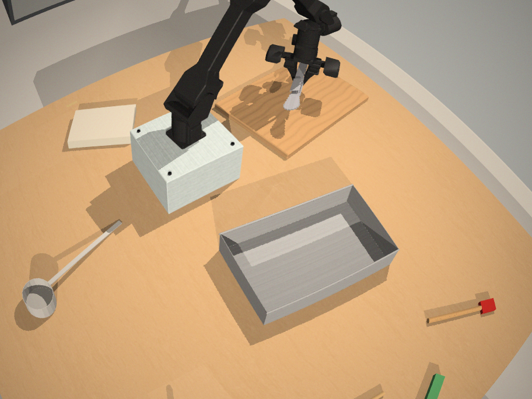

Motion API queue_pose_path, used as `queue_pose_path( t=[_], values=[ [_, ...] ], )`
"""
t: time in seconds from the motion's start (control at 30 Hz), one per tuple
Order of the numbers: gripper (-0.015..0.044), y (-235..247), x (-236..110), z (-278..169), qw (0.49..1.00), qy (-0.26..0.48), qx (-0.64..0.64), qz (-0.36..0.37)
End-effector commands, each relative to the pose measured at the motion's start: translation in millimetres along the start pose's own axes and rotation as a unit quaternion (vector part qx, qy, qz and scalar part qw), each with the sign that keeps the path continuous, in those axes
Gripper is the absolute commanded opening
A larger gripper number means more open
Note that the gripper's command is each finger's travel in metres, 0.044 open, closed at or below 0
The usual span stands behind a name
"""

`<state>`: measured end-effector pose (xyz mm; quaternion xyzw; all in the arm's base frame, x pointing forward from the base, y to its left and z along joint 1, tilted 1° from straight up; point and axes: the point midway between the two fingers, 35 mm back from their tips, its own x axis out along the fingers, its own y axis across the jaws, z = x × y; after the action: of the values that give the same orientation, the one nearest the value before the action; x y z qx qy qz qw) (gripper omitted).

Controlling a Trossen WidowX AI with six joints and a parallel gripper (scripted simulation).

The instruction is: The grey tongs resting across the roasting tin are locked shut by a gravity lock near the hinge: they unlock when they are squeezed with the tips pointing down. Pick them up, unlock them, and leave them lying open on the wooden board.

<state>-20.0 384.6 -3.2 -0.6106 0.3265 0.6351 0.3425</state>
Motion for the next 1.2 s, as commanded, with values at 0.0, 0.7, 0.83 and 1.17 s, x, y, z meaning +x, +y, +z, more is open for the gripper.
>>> queue_pose_path(
  t=[0.0,0.7,0.83,1.17],
  values=[
    [0.0113,0.0,-0.2,0.1,1.000,0.000,0.000,0.000],
    [0.0440,27.9,-22.1,7.9,1.000,-0.001,0.000,0.001],
    [0.0440,83.7,-63.7,13.2,1.000,-0.001,0.000,0.002],
    [0.0440,150.5,-112.7,0.6,1.000,-0.002,-0.001,0.003]
  ],
)
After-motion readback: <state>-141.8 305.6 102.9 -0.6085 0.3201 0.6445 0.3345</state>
